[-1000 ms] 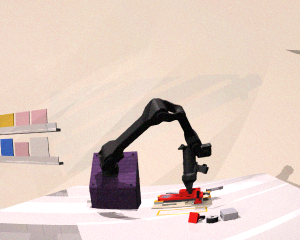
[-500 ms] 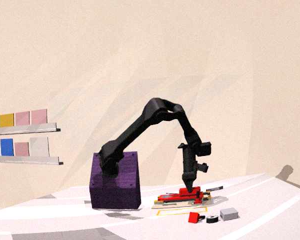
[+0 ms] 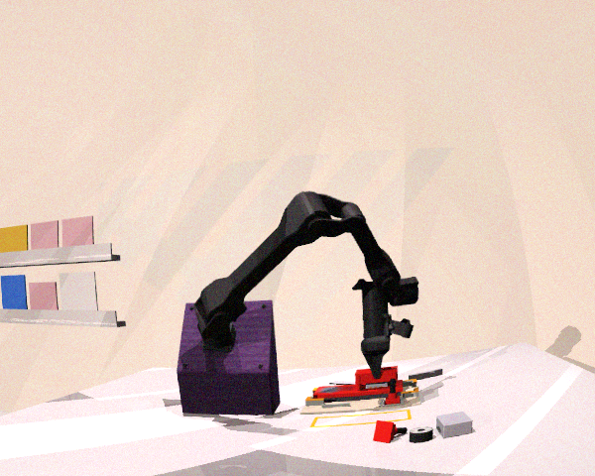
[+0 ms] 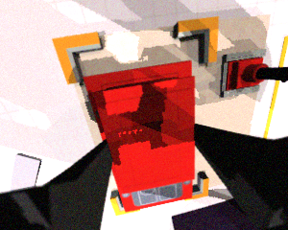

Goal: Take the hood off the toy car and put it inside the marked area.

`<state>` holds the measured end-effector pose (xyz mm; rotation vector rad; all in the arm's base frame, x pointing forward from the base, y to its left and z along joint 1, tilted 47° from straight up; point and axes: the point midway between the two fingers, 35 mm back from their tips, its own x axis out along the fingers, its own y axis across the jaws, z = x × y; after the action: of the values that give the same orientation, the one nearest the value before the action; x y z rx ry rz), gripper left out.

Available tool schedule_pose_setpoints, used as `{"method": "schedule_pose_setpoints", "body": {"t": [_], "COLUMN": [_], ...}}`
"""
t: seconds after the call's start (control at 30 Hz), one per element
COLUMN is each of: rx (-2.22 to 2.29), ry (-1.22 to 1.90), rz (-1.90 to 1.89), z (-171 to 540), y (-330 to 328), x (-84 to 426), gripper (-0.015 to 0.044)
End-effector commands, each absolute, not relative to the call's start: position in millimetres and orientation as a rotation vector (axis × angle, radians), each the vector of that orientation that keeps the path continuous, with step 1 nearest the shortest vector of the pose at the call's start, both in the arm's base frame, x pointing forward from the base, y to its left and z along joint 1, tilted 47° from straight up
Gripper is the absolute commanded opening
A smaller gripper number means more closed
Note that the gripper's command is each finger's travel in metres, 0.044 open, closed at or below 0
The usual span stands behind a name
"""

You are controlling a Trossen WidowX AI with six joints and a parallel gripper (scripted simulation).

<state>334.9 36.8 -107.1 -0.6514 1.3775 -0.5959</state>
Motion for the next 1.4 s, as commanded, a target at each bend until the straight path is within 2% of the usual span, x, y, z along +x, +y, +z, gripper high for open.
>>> {"method": "schedule_pose_setpoints", "body": {"t": [0.0,0.43,0.8,1.37], "rx": [-0.643,-0.643,-0.642,-0.642], "ry": [1.378,1.378,1.379,1.386], "rz": [-0.597,-0.596,-0.595,-0.576], "z": [-105,-98,-68,-16], "y": [39,47,79,28], "x": [335,334,329,341], "gripper": [0.0,0.0,0.0,0.0]}}
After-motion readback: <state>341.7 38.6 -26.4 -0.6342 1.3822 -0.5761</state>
